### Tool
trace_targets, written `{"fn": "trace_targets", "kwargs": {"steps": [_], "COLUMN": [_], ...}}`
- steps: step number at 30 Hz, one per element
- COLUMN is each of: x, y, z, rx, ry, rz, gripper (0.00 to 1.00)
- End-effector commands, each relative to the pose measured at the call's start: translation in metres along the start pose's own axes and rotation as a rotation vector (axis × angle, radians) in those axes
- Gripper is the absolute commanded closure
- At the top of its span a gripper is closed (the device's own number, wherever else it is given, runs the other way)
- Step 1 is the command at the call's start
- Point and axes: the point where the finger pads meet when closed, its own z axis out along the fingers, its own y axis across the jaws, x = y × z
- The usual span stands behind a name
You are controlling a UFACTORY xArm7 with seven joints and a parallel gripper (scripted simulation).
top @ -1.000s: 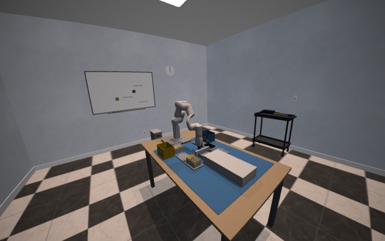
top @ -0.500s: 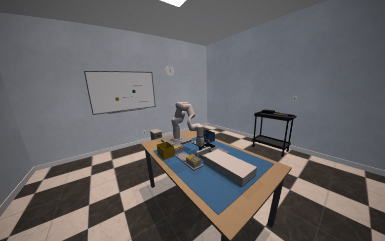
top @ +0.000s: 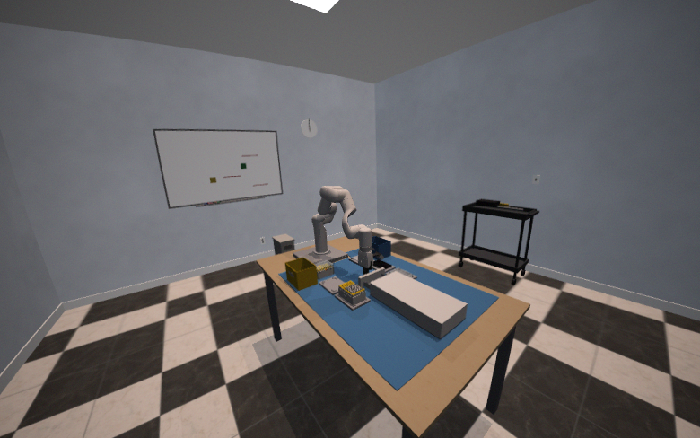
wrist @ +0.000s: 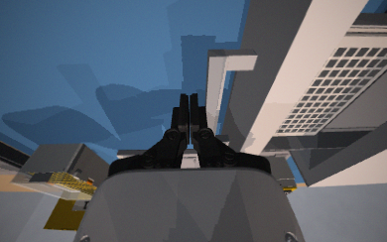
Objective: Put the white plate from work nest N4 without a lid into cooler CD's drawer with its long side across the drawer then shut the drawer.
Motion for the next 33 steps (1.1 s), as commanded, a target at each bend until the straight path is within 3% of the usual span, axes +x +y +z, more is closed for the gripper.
{"fn": "trace_targets", "kwargs": {"steps": [1,33], "x": [0.000,0.000], "y": [0.009,0.051], "z": [-0.002,-0.002], "rx": [-0.005,-0.005], "ry": [0.000,0.000], "rz": [0.000,0.000], "gripper": [1.00,1.00]}}
